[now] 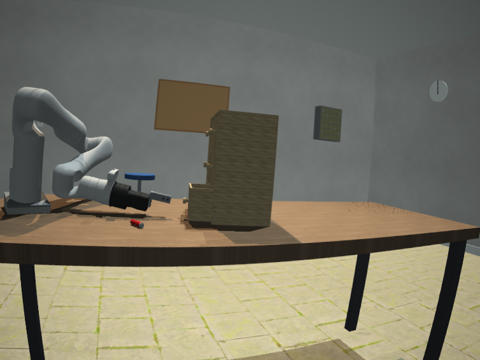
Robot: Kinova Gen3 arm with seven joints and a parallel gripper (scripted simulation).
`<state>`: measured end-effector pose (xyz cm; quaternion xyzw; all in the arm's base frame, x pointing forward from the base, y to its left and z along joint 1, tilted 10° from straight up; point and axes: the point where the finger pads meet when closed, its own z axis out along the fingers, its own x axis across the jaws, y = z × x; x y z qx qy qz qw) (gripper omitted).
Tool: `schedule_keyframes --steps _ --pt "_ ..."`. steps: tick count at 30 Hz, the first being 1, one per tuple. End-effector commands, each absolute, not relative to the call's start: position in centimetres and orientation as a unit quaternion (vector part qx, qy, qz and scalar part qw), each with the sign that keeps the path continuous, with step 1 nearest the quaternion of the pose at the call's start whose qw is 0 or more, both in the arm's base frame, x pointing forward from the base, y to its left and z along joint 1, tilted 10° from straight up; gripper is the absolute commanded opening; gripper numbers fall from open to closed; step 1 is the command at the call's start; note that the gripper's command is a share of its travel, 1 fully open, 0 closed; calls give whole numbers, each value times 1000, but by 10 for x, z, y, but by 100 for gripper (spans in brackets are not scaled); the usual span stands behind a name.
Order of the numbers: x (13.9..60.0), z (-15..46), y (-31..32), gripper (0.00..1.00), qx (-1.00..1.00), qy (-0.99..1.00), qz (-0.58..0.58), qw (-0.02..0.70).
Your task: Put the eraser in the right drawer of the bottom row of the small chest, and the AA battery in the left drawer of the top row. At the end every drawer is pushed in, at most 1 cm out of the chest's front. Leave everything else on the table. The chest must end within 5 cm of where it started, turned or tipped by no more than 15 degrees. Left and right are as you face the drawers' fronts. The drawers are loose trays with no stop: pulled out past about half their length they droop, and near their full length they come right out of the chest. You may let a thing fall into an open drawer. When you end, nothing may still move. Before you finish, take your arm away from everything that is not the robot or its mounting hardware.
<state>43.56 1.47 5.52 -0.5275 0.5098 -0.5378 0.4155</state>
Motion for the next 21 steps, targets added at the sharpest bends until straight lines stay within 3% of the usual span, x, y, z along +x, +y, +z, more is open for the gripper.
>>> schedule_keyframes --steps 1,21 --pt "436 56 15 0 -527 510 -538 416" --pt "450 58 14 0 -527 510 -538 416"
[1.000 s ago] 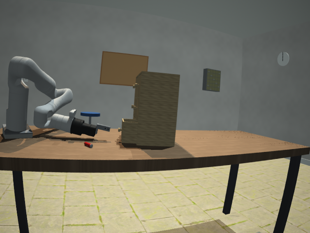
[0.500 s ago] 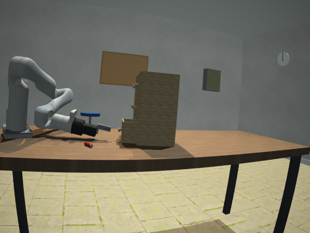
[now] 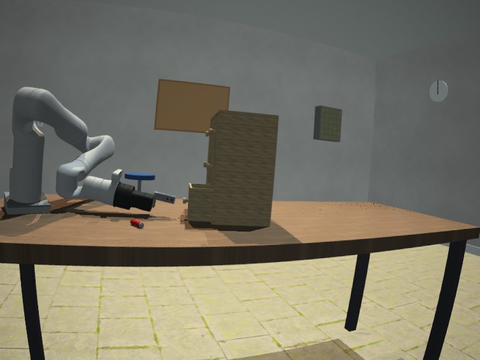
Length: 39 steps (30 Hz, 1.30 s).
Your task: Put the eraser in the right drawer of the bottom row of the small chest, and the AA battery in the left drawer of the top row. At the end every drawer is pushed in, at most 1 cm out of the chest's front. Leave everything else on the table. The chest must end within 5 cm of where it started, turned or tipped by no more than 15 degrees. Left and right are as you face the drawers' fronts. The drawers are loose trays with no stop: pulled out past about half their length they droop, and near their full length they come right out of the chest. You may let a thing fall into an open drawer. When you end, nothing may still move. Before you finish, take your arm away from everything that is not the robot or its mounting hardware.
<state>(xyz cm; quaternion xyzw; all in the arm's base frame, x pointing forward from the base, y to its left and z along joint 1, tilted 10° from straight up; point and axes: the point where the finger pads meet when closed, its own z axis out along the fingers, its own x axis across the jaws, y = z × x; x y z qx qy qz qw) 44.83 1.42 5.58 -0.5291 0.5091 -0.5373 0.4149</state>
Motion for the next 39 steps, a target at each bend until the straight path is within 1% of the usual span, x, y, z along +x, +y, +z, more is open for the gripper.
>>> schedule_keyframes --steps 1,39 --pt "452 58 13 0 -527 510 -538 416" --pt "507 63 9 0 -527 510 -538 416"
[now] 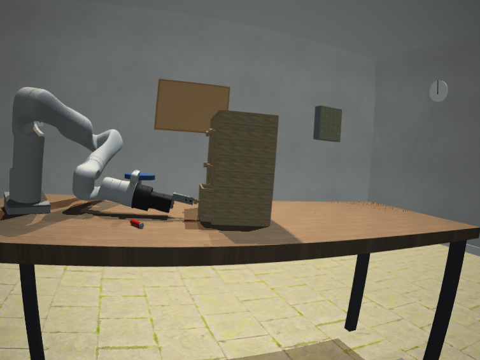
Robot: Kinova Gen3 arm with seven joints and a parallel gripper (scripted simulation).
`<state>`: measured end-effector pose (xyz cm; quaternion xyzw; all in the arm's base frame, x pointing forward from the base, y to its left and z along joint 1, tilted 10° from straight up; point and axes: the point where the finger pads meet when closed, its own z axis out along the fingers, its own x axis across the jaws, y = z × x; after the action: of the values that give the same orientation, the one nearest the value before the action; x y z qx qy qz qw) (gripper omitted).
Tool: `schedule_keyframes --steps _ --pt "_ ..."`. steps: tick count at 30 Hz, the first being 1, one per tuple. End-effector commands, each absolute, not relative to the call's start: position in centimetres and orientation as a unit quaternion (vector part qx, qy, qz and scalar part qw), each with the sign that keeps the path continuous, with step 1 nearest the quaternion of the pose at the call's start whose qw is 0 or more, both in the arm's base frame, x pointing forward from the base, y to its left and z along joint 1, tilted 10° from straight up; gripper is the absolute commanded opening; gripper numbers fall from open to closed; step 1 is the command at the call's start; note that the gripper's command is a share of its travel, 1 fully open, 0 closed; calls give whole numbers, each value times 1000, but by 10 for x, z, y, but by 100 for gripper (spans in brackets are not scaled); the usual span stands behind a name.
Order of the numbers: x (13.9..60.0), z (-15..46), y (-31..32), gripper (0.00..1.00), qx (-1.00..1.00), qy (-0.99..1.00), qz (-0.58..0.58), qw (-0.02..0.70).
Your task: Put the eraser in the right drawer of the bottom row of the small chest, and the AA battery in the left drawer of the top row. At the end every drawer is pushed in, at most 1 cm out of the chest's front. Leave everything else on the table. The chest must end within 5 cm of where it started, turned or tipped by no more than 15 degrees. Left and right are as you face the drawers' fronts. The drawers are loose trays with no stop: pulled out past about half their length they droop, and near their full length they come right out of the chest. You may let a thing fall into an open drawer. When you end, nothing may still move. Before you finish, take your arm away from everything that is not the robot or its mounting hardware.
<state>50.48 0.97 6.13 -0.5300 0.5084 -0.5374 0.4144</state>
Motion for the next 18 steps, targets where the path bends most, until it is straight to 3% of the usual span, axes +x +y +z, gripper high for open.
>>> schedule_keyframes --steps 1,18 --pt "507 63 9 0 -527 510 -538 416" --pt "528 65 7 0 -527 510 -538 416"
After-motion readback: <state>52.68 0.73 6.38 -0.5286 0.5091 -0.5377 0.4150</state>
